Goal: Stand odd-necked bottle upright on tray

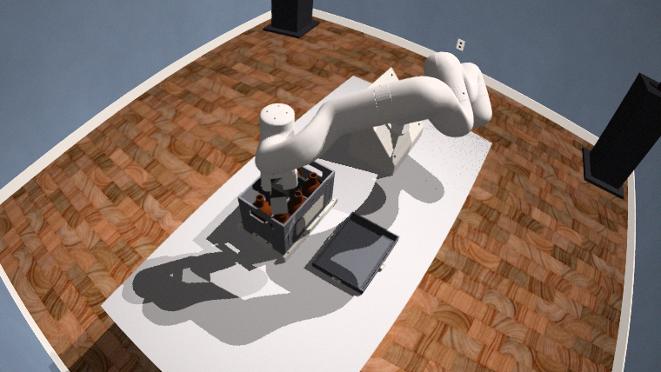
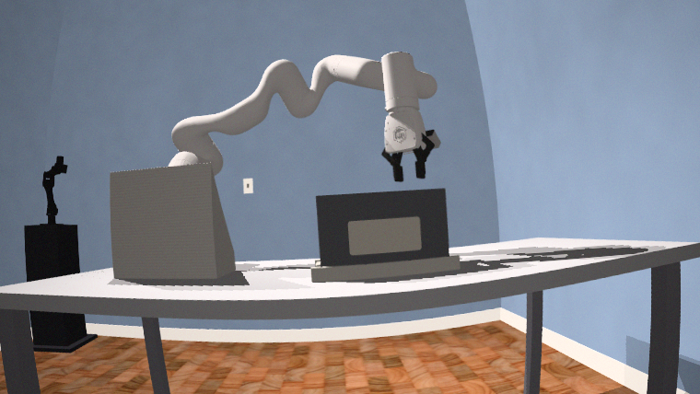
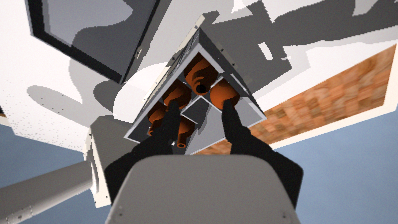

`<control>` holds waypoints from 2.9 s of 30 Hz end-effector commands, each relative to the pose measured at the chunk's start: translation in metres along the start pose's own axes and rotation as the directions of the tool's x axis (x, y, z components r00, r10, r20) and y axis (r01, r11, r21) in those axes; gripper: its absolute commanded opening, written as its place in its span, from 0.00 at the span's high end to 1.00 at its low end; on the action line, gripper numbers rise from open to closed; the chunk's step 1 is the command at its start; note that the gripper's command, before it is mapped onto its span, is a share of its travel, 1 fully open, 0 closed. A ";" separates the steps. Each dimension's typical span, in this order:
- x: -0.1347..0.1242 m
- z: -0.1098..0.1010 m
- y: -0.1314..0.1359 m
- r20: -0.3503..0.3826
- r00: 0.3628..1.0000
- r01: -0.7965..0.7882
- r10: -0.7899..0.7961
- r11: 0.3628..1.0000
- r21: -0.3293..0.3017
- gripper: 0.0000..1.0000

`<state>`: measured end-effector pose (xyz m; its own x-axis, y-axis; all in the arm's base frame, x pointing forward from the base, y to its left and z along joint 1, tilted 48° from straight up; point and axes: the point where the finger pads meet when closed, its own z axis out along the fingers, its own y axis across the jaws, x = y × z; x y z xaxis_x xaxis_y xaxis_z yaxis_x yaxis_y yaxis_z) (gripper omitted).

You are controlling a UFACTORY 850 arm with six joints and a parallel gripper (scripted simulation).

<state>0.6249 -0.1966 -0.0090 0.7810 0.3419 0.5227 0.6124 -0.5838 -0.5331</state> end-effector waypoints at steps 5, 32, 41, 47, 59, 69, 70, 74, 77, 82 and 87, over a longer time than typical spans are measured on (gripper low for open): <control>0.001 0.011 0.000 -0.001 1.000 0.001 -0.001 1.000 -0.002 0.35; 0.001 0.029 0.000 -0.001 1.000 0.001 -0.001 1.000 -0.002 0.35; 0.001 0.029 0.000 -0.001 1.000 0.001 -0.001 1.000 -0.002 0.35; 0.001 0.029 0.000 -0.001 1.000 0.001 -0.001 1.000 -0.002 0.35; 0.001 0.029 0.001 -0.001 1.000 0.001 -0.001 1.000 -0.002 0.35; 0.001 0.029 0.001 -0.001 1.000 0.001 -0.001 1.000 -0.002 0.35; 0.001 0.029 0.001 -0.001 1.000 0.001 -0.001 1.000 -0.002 0.35; 0.001 0.029 0.001 -0.001 1.000 0.001 -0.001 1.000 -0.002 0.35; 0.001 0.029 0.001 -0.001 1.000 0.001 -0.001 1.000 -0.002 0.35; 0.001 0.029 0.001 -0.001 1.000 0.001 -0.001 1.000 -0.002 0.35; 0.001 0.030 0.001 -0.001 1.000 0.001 -0.001 1.000 -0.002 0.35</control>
<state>0.6293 -0.1744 -0.0290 0.7810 0.3419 0.5227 0.6124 -0.5838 -0.5331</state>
